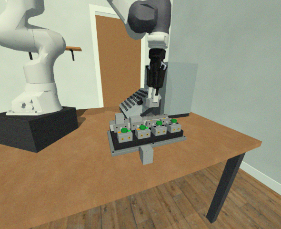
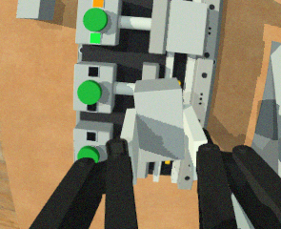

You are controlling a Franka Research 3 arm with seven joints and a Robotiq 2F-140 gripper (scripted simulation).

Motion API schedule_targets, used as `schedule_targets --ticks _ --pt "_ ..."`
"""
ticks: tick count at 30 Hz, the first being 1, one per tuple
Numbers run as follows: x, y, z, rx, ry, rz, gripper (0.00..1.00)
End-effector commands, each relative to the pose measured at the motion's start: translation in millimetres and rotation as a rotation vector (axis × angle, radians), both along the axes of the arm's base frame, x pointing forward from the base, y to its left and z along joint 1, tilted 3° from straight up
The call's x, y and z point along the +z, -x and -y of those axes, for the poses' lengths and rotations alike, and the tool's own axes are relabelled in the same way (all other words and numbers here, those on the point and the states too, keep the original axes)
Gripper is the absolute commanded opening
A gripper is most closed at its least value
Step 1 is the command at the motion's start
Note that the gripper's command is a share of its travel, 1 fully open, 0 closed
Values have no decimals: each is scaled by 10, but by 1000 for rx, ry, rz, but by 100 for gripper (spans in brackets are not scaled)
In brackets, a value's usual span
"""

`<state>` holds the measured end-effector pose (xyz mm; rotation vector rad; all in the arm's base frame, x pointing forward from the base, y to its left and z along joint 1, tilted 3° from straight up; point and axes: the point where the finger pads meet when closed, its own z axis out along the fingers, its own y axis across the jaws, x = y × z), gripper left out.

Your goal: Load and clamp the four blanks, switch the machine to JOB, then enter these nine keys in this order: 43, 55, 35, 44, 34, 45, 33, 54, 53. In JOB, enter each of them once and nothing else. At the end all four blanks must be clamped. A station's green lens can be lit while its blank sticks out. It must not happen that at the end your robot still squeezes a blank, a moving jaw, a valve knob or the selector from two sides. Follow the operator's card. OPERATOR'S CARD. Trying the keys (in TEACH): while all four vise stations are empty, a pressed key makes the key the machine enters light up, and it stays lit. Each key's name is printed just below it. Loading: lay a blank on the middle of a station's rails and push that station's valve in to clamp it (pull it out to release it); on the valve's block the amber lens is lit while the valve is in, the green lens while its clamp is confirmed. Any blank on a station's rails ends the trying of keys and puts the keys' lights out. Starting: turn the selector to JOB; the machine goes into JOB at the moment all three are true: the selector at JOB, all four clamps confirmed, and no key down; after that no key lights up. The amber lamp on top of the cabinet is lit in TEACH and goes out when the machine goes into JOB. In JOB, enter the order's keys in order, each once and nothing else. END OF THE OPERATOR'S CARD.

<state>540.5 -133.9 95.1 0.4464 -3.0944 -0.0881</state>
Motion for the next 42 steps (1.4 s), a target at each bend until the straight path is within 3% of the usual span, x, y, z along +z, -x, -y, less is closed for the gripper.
schedule_targets --ticks 1,42 --pt "21 -17 -194 -170 3 42 0" --pt "8 16 -245 -179 0 40 0"
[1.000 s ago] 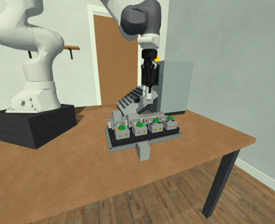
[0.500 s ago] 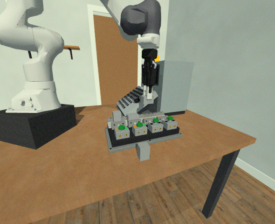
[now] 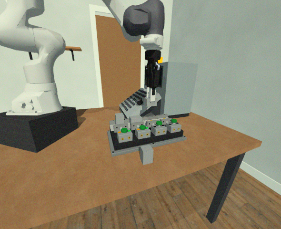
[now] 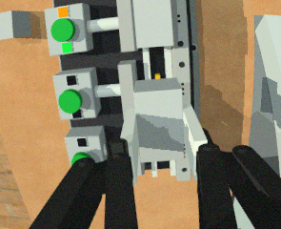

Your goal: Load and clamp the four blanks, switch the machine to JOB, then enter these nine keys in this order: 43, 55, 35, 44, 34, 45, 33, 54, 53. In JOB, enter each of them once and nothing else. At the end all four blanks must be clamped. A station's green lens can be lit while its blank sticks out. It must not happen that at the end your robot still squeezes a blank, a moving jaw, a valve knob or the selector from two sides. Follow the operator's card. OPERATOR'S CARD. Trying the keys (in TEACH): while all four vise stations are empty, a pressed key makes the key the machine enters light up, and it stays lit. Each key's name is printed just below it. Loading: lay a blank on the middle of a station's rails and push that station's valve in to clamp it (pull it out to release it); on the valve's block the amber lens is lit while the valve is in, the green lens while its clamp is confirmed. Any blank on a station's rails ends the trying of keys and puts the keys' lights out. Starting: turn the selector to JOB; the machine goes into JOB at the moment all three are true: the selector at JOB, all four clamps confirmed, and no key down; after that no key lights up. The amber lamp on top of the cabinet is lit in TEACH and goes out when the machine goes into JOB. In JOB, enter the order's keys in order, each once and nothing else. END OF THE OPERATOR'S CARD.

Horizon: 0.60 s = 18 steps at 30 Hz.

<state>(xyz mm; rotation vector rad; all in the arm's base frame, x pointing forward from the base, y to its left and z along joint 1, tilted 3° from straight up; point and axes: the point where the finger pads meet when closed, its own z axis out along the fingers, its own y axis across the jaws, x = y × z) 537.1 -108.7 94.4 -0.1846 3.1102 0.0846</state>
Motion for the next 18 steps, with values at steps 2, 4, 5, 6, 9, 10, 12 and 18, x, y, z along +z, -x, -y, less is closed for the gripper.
schedule_targets --ticks 2,4,5,6,9,10,12,18 --pt "16 -18 7 -11 2 5 0" --pt "16 -18 7 -11 2 5 0" --pt "17 -18 7 -11 2 5 0" --pt "17 -19 7 -11 2 5 0" --pt "20 -20 8 -12 2 5 0" --pt "22 -21 8 -13 2 5 0" --pt "25 -22 8 -14 2 5 0" --pt "33 -25 10 -16 2 5 0"
